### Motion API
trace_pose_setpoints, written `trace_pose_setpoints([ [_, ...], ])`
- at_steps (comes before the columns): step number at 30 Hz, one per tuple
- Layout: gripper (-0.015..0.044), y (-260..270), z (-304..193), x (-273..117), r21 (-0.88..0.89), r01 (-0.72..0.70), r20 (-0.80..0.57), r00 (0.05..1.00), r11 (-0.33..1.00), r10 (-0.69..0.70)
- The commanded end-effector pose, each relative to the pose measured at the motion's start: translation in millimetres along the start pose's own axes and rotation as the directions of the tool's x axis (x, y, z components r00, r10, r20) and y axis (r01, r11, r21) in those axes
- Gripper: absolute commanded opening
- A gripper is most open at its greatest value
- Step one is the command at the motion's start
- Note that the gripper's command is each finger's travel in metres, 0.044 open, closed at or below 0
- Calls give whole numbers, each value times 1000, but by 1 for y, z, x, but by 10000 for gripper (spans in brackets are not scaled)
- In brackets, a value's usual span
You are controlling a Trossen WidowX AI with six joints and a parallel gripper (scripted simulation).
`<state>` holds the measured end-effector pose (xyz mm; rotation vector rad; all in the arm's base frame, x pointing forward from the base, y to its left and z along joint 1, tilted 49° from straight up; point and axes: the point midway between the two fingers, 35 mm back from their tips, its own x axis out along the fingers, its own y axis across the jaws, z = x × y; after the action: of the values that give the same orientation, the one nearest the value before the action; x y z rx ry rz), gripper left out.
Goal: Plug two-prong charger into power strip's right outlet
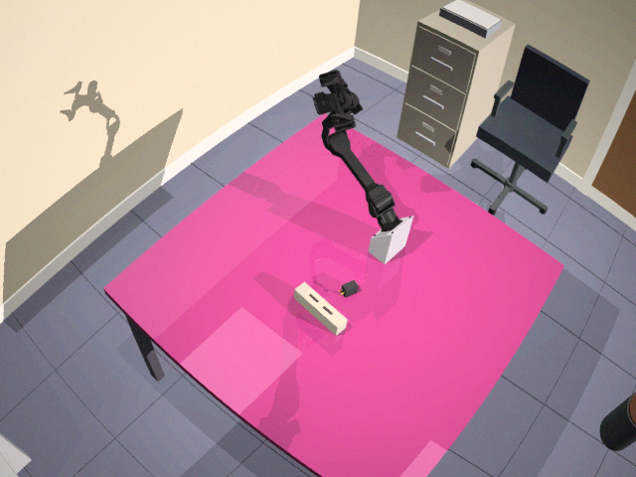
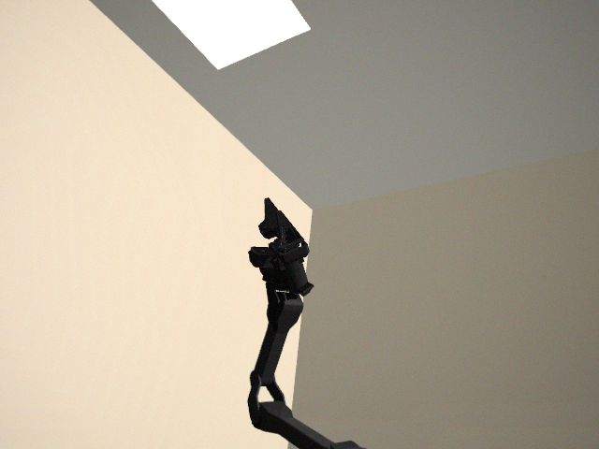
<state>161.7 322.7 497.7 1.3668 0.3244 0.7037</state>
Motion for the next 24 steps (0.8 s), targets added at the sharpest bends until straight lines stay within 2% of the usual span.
trace_pose_setpoints([
  [1,440,-40,-7,18,-102,102,11,995,989,-102],
  [14,440,-172,3,52,-383,415,96,907,825,-411],
  [24,440,-276,30,51,-505,637,202,743,583,-638],
])
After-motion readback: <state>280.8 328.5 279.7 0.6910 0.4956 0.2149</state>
